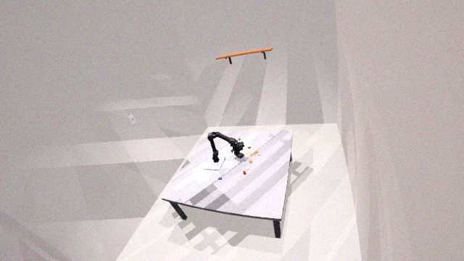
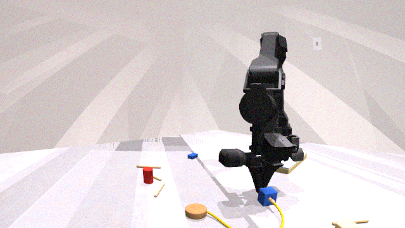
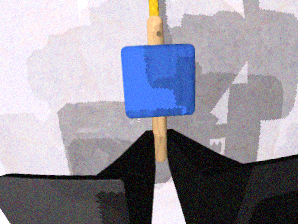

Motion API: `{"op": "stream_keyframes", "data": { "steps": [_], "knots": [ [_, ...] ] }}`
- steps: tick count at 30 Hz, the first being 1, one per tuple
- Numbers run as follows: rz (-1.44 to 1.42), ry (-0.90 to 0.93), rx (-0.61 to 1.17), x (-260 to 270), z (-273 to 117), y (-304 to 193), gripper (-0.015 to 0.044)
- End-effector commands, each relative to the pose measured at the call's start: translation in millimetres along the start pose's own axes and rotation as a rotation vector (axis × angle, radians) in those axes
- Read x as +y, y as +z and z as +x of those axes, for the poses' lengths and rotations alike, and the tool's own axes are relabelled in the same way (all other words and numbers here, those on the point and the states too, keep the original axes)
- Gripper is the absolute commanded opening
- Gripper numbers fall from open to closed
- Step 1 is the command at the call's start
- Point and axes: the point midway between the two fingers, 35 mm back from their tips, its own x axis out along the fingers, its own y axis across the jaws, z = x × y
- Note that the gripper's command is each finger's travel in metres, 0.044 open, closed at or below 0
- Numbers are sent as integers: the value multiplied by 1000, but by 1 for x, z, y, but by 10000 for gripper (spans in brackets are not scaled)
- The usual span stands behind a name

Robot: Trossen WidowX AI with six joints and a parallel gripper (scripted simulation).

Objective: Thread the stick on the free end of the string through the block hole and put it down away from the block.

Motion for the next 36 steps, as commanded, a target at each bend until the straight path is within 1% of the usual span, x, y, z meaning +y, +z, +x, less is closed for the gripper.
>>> {"op": "stream_keyframes", "data": {
  "steps": [1, 36],
  "knots": [
    [1, 0, -5, 0, -1, -3, 0],
    [0, -10, -2, 2, -5, -50, 0]
  ]
}}
